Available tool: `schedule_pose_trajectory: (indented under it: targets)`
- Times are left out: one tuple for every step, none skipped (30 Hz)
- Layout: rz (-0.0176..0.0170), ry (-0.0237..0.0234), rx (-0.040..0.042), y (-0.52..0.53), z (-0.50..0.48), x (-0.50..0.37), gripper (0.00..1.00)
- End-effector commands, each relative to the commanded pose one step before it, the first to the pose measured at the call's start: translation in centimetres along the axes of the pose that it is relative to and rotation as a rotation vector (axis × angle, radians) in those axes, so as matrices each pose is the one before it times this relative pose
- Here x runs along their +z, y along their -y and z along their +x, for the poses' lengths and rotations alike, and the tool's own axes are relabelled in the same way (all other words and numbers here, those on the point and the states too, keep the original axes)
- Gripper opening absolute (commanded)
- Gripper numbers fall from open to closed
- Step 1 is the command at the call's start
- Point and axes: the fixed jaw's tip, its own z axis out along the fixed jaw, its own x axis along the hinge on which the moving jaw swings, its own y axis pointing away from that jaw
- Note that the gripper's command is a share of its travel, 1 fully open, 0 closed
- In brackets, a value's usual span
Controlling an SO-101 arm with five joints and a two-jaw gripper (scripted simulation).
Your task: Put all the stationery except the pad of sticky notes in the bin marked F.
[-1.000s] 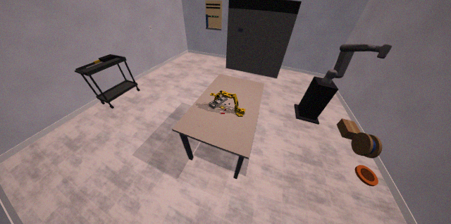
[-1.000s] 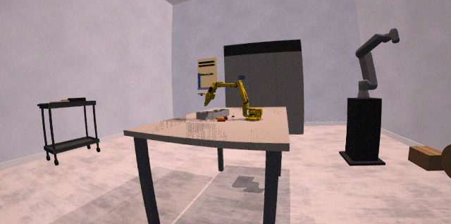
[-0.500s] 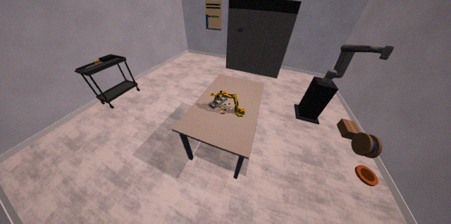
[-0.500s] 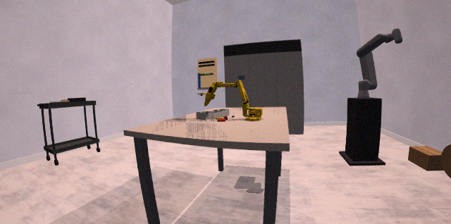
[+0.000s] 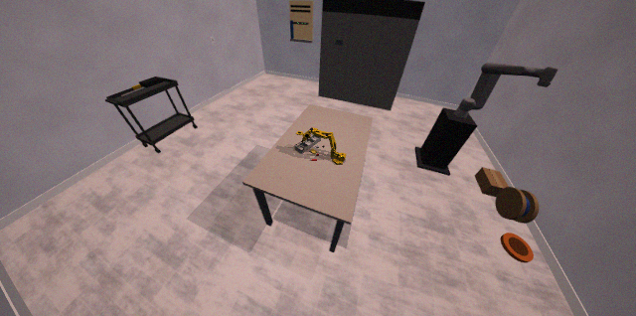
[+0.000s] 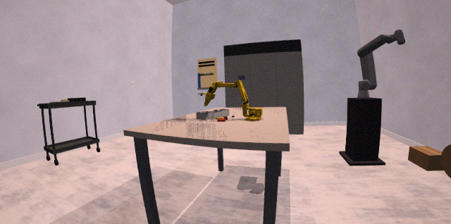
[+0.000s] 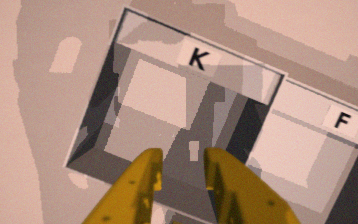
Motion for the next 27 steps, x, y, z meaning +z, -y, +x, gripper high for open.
schedule_pose_trajectory:
  targets:
    - [-0.00231,0.05998,0.00527,-0.123,-1.2809,-1.29,0.07]
    - [0.0,0.0,0.0,0.001,-0.0686,-0.1863,0.07]
    - [0.0,0.0,0.0,0.001,-0.0881,-0.2519,0.07]
    - [0.0,0.0,0.0,0.001,-0.1036,-0.3171,0.07]
    - [0.0,0.0,0.0,0.001,-0.1131,-0.3785,0.07]
    - [0.0,0.0,0.0,0.002,-0.1158,-0.4329,0.07]
    - [0.0,0.0,0.0,0.001,-0.1113,-0.4775,0.07]
    - [0.0,0.0,0.0,0.001,-0.1003,-0.5099,0.07]
    - [0.0,0.0,0.0,0.001,-0.0842,-0.5283,0.07]
    - [0.0,0.0,0.0,0.001,-0.0648,-0.5315,0.07]
    - [0.0,0.0,0.0,0.001,-0.0443,-0.5192,0.07]
    - [0.0,0.0,0.0,0.0,-0.0249,-0.4919,0.07]
    - [0.0,0.0,0.0,0.0,-0.0083,-0.4508,0.07]
    - [0.0,0.0,0.0,0.0,0.0042,-0.3981,0.07]
    - [0.0,0.0,0.0,0.0,0.0,0.0,0.07]
    - [0.0,0.0,0.0,0.0,0.0,0.0,0.07]
    - [0.0,0.0,0.0,0.0,0.012,-0.3364,0.07]
    - [0.0,0.0,0.0,0.0,0.0152,-0.2691,0.07]
    - [0.0,0.0,0.0,0.0,0.0145,-0.2002,0.07]
    - [0.0,0.0,0.0,0.0,0.0112,-0.134,0.07]
    - [0.0,0.0,0.0,0.0,0.0069,-0.0755,0.07]
    - [0.0,0.0,0.0,0.0,0.0029,-0.0304,0.07]
    - [0.0,0.0,0.0,0.0,0.0004,-0.0047,0.07]
    - [0.00028,-0.00083,-0.0004,0.015,0.014,0.0119,0.07]
    - [0.00173,-0.00524,-0.00252,0.094,0.0889,0.0748,0.07]
    - [0.00398,-0.01264,-0.00603,0.223,0.2172,0.179,0.07]
    - [0.00623,-0.02169,-0.01018,0.375,0.3813,0.3039,0.08]
